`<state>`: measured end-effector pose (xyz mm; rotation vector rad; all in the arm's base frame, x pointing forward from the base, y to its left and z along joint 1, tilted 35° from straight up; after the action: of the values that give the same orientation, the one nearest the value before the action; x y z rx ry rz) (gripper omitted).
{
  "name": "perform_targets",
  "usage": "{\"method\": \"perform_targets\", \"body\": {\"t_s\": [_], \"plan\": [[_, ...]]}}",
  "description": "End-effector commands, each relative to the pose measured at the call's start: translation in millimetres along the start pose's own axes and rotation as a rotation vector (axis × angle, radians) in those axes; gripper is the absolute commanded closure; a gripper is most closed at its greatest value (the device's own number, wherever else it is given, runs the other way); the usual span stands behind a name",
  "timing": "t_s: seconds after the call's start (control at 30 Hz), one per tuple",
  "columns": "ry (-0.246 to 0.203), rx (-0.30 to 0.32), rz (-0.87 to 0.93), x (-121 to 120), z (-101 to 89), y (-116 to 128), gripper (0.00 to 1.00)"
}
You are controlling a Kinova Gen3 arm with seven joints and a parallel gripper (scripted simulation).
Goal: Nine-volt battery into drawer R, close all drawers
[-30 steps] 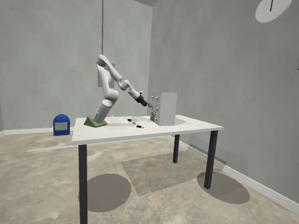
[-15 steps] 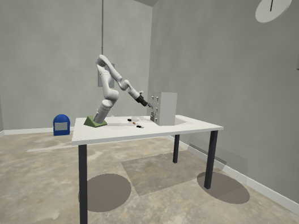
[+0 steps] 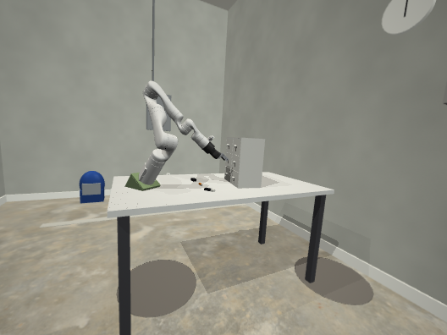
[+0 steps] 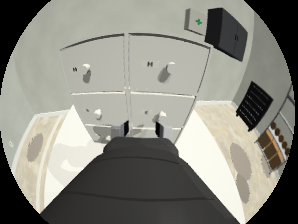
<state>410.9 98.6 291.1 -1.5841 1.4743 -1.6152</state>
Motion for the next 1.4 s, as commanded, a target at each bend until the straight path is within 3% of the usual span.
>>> {"method": "perform_targets", "body": {"t_s": [0.0, 1.37], "plan": [[-0.004, -0.001, 0.003, -1, -0.7, -1, 0.00], [-0.007, -0.098, 0.003, -1, -13.7, -7, 0.00]]}}
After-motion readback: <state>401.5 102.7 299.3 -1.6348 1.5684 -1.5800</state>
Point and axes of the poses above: the point where the finger pads meet when closed, its own z axis out along the fingers, its own x axis across the jaws, y = z × x, the point moved 3 cm from there along -z, back along the fingers, and after that the axes turned 1 degree about -z, right-handed, at the moved point
